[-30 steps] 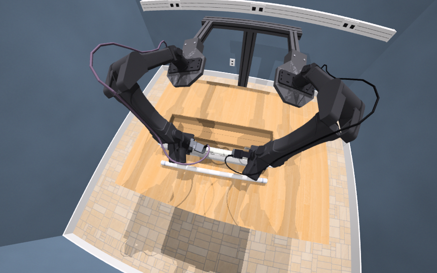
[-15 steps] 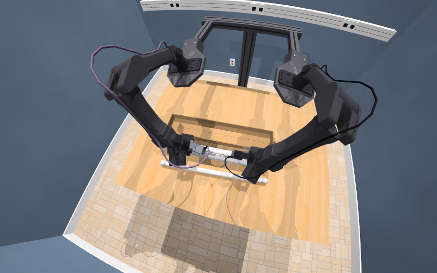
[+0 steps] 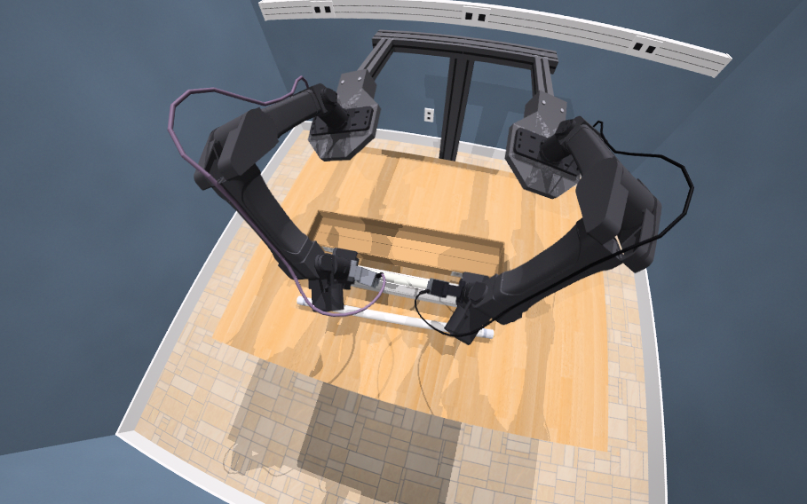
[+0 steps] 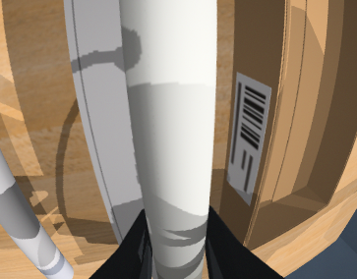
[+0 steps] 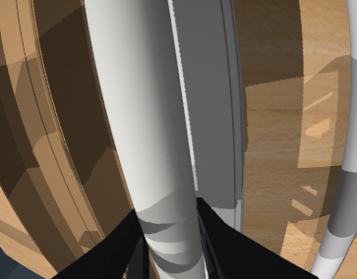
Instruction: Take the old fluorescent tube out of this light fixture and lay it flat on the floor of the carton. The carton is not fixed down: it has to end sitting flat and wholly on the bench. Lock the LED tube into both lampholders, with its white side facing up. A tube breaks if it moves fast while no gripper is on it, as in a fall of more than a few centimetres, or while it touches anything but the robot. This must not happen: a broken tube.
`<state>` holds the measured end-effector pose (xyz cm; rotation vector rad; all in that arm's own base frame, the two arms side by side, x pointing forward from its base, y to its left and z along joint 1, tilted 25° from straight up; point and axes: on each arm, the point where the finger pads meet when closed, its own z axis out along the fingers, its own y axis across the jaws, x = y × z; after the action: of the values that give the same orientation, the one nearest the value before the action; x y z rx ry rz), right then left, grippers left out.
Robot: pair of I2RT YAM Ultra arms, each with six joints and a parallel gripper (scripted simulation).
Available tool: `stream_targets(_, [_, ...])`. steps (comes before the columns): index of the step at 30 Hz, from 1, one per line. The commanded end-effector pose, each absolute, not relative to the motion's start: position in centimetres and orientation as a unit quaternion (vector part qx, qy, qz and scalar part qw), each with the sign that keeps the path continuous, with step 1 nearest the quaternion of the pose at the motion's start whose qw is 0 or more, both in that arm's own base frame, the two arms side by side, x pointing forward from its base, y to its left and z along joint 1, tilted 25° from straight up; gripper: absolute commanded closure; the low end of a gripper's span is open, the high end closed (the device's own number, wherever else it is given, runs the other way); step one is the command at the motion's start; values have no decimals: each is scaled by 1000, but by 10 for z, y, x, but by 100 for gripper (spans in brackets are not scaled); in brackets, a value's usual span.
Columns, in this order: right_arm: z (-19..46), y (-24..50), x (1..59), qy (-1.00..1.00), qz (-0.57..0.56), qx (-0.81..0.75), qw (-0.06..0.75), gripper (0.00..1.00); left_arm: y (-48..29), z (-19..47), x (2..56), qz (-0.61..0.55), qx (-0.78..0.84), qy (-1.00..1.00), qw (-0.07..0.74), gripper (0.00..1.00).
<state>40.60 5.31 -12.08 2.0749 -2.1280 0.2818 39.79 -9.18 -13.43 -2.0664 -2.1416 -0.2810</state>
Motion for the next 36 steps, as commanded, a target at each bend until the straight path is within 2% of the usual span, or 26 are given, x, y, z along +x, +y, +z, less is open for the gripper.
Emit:
stream_targets(1, [-117, 54, 412, -718, 82, 687, 81, 89, -92, -130, 403, -80, -684, -721, 80, 89])
stream_targets(7, [-116, 56, 410, -719, 62, 685, 101, 89, -93, -130, 402, -60, -682, -722, 100, 89])
stream_targets(10, [-115, 62, 422, -716, 79, 689, 80, 89, -101, -131, 412, -74, -690, -715, 80, 89])
stream_targets(11, [-116, 57, 411, -718, 57, 685, 105, 89, -95, -130, 403, -55, -682, -722, 104, 89])
stream_targets(21, [-116, 60, 413, -719, 33, 683, 128, 89, -98, -129, 405, -30, -680, -721, 126, 89])
stream_targets(27, [-113, 63, 426, -721, 42, 683, 112, 89, -103, -130, 415, -35, -687, -717, 113, 89])
stream_targets(28, [-116, 58, 415, -721, 22, 679, 136, 89, -97, -130, 406, -19, -680, -721, 133, 89])
stream_targets(36, [-115, 60, 422, -723, 19, 677, 133, 89, -98, -131, 411, -13, -679, -721, 135, 89])
